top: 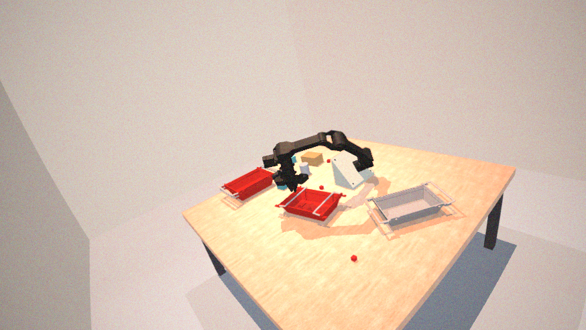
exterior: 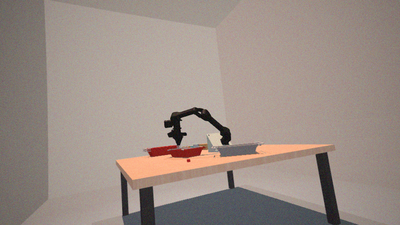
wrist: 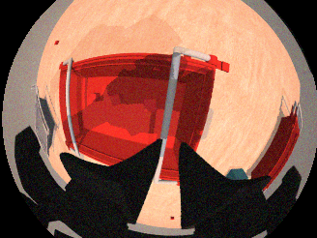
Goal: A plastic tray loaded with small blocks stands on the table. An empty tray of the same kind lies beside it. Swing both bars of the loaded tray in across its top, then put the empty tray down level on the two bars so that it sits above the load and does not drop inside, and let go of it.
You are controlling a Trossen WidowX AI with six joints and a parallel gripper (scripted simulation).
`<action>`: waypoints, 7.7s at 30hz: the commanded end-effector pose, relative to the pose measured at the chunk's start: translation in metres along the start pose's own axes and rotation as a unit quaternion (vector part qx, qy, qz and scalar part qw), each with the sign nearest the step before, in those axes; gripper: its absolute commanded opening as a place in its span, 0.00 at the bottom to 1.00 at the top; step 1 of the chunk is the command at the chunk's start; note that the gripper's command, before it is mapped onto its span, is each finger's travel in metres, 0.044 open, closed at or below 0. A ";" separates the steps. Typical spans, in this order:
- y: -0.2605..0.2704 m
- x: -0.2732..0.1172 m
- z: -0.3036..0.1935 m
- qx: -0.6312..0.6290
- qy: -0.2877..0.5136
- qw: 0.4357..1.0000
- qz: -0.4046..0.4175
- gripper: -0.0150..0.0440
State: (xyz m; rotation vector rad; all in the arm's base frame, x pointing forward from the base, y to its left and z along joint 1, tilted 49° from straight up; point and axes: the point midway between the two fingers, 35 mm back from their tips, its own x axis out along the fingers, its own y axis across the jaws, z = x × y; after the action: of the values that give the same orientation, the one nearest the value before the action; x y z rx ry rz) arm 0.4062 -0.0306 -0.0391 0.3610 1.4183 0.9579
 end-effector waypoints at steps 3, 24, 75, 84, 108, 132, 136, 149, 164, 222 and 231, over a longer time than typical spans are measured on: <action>0.000 0.000 0.000 0.002 -0.001 1.000 0.000 0.39; 0.000 0.000 0.000 0.000 0.000 1.000 0.000 0.25; 0.000 -0.002 0.000 0.003 0.000 1.000 0.000 0.57; 0.063 -0.014 0.022 -0.102 0.012 0.995 -0.009 0.97; 0.418 -0.011 -0.087 -0.792 0.022 0.610 -0.017 1.00; 0.459 0.011 -0.173 -0.920 -0.002 0.392 0.005 1.00; 0.459 0.021 -0.173 -0.920 -0.001 0.392 0.005 1.00; 0.461 0.056 -0.175 -0.920 -0.006 0.392 0.005 1.00; 0.464 0.070 -0.177 -0.919 -0.011 0.394 0.006 0.85; 0.459 0.014 -0.174 -0.920 -0.002 0.392 0.006 0.25; 0.461 -0.008 -0.177 -0.919 -0.007 0.394 0.005 0.25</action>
State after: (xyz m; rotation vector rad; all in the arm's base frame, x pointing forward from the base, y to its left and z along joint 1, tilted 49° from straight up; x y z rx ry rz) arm 0.0841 0.1837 0.2622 -1.3150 -0.3482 1.8858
